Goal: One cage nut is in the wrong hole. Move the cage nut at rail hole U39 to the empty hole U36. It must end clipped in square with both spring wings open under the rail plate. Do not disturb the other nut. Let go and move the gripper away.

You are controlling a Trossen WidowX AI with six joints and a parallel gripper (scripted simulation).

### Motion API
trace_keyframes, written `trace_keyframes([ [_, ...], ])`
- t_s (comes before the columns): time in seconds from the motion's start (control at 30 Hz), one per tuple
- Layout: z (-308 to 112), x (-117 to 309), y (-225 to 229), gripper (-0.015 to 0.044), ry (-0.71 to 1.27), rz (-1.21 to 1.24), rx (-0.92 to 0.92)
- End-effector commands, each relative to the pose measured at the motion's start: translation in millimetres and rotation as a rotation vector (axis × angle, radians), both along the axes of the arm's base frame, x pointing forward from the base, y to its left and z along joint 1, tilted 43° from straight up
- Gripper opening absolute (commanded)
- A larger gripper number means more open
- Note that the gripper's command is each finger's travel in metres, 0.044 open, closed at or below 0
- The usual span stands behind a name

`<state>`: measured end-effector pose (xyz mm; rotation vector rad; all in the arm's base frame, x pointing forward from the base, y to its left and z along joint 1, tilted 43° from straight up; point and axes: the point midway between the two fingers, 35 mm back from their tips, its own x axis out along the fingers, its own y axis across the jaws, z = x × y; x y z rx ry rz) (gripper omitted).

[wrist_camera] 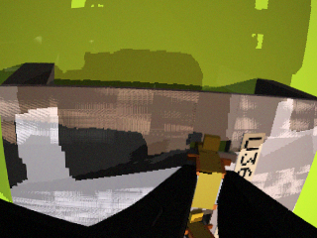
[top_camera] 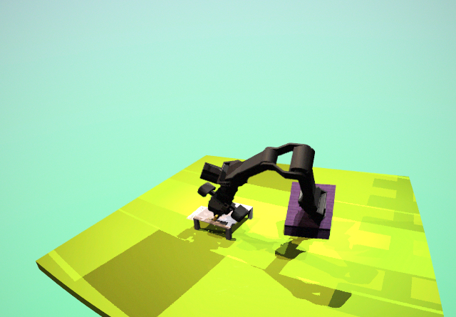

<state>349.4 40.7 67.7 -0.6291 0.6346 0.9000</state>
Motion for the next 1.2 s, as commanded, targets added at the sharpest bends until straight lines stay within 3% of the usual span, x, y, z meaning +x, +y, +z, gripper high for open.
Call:
trace_keyframes([
  [0.0,0.7,-0.8,-0.1,0.0026,-0.005,-0.009,-0.002],
  [1.17,0.2,-3.0,1.1,0.0026,-0.011,-0.015,-0.004],
])
